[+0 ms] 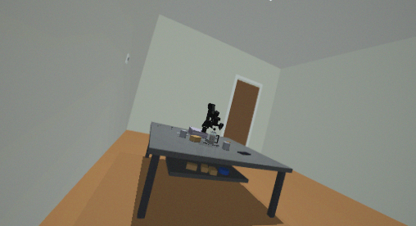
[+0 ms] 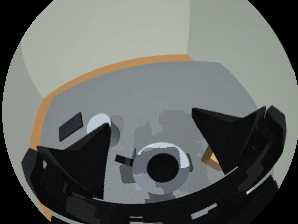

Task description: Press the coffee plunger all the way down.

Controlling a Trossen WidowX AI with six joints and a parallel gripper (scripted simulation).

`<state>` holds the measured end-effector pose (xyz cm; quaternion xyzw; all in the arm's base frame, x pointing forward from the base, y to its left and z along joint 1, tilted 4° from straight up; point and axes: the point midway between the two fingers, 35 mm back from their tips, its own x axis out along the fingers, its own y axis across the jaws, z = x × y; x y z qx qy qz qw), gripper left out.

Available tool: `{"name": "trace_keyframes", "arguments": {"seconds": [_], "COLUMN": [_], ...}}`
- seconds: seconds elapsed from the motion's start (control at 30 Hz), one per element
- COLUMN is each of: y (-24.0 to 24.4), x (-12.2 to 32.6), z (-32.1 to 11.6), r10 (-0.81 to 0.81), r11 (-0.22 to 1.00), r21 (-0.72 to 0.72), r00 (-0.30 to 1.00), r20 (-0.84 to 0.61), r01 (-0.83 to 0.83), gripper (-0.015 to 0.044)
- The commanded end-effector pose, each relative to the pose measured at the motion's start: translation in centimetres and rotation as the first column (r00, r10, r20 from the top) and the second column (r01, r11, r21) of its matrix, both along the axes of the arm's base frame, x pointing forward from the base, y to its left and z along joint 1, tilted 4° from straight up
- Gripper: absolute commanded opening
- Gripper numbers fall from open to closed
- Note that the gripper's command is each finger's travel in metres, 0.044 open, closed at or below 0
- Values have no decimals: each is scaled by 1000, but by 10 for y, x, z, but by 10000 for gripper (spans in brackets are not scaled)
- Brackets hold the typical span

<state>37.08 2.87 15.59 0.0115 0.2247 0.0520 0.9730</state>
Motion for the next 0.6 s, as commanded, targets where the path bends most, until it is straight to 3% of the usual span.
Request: {"name": "trace_keyframes", "arguments": {"seconds": [0.0,0.17,0.57], "y": [-4,-10,-10], "x": [-13,-45,-46], "z": [31,67,64], "r10": [3,-3,-3], "r11": [1000,1000,1000], "r21": [1,5,6], "r00": [1000,1000,1000], "r20": [18,7,7], "r01": [-3,3,3], "gripper": [440,440,440]}}
